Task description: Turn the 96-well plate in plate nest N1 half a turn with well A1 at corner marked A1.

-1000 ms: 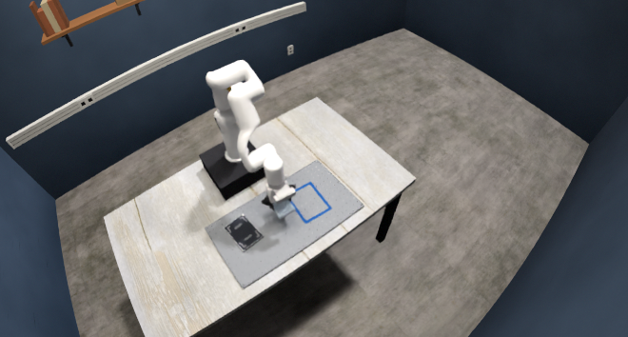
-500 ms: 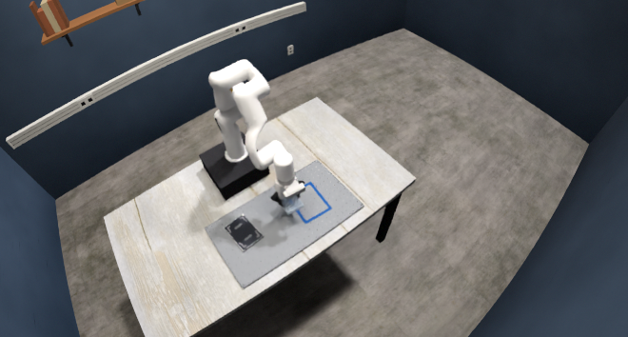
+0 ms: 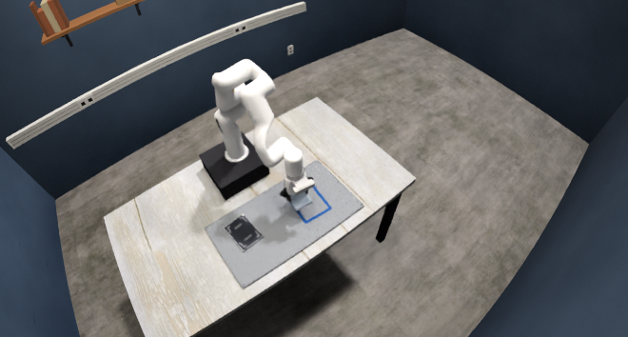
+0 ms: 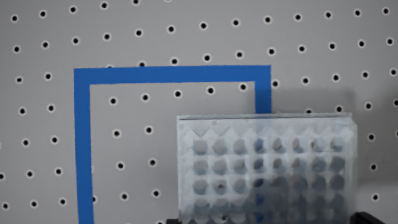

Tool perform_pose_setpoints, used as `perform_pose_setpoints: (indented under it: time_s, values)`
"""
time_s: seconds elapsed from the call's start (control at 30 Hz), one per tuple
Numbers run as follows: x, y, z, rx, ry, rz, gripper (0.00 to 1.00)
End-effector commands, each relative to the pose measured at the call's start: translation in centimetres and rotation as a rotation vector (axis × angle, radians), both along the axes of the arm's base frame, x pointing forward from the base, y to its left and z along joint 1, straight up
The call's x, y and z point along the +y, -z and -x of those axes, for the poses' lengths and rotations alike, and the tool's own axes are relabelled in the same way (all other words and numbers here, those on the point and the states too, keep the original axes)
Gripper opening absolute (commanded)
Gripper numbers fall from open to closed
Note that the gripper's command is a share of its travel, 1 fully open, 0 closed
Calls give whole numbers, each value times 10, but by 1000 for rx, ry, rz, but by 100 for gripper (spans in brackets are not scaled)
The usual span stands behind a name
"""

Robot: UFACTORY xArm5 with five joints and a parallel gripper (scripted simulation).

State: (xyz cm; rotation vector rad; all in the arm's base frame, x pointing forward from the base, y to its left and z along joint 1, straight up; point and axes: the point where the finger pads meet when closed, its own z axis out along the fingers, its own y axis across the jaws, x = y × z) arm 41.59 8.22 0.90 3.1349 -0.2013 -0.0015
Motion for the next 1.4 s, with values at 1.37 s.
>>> perform_pose_setpoints:
  time_s: [1.37]
  values:
    - [51,0,-10,-3,0,-7,0]
